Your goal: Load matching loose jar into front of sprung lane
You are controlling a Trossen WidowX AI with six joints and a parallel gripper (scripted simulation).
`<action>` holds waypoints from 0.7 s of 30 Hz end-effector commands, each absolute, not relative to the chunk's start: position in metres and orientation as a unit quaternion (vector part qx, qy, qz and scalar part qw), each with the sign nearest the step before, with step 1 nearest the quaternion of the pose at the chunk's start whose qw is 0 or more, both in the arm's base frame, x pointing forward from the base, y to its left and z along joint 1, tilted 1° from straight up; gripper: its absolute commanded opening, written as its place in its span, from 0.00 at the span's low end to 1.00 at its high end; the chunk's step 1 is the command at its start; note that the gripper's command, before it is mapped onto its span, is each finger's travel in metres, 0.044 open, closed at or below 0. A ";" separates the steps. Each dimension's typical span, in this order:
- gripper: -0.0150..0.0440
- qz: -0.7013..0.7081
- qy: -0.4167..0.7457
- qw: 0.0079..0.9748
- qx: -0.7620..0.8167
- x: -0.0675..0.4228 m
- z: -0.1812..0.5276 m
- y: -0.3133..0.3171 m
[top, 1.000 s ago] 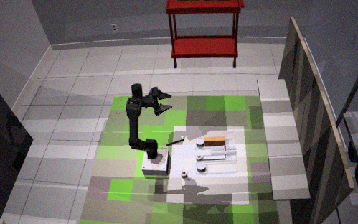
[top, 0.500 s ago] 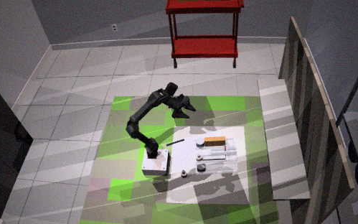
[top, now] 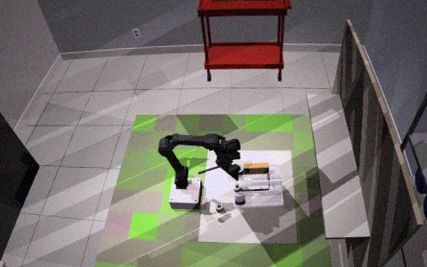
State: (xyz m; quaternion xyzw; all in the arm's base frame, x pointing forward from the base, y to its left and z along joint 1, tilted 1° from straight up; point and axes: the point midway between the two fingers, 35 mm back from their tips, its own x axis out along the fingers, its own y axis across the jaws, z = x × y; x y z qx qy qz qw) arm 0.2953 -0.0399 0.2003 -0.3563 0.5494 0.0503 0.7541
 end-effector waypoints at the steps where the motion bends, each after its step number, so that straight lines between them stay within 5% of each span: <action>1: 1.00 0.033 0.626 0.746 -0.224 0.275 0.140 -0.074; 8: 1.00 -0.009 0.693 0.721 -0.007 0.226 0.070 -0.109; 21: 1.00 -0.011 0.694 0.719 0.002 0.224 0.066 -0.118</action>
